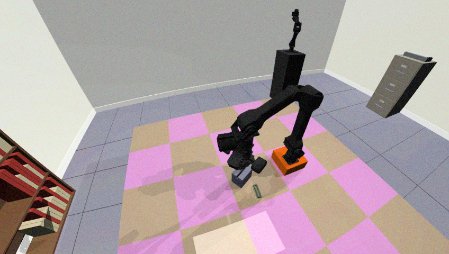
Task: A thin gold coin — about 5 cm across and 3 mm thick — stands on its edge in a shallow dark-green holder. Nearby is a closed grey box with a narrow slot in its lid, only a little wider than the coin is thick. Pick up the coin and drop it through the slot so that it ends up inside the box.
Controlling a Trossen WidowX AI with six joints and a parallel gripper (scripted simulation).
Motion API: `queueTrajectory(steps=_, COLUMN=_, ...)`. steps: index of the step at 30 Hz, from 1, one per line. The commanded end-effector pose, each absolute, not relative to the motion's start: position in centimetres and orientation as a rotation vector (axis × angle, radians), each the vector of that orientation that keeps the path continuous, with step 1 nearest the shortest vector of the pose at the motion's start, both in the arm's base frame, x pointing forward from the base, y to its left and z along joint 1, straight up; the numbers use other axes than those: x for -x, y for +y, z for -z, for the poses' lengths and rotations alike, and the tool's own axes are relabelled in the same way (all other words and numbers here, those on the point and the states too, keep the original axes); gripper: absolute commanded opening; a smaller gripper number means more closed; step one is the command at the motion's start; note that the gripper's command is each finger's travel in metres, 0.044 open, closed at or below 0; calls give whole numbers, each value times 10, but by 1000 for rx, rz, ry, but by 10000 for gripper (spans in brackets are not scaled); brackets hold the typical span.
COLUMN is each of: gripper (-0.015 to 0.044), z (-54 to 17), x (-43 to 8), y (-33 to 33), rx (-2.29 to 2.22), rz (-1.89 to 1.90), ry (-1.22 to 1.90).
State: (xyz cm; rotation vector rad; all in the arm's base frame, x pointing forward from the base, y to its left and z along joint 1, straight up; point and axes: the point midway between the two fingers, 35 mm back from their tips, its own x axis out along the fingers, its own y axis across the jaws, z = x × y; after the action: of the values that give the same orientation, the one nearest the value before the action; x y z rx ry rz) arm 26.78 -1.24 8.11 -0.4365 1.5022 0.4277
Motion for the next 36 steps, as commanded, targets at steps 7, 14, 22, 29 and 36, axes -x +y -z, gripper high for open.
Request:
queueTrajectory(steps=7, gripper=0, z=-75, x=-268, y=-12, rx=440, rz=-431, ry=1503)
queueTrajectory(steps=14, gripper=0, z=-72, x=-268, y=-12, rx=442, rz=-434, ry=1503)
queueTrajectory(steps=22, gripper=0, z=-68, x=-268, y=-12, rx=443, rz=-435, ry=1503)
queueTrajectory(steps=29, gripper=161, z=-70, x=-268, y=-12, rx=438, rz=-429, ry=1502)
queueTrajectory(steps=36, gripper=161, z=-70, x=-268, y=-12, rx=438, rz=-429, ry=1502)
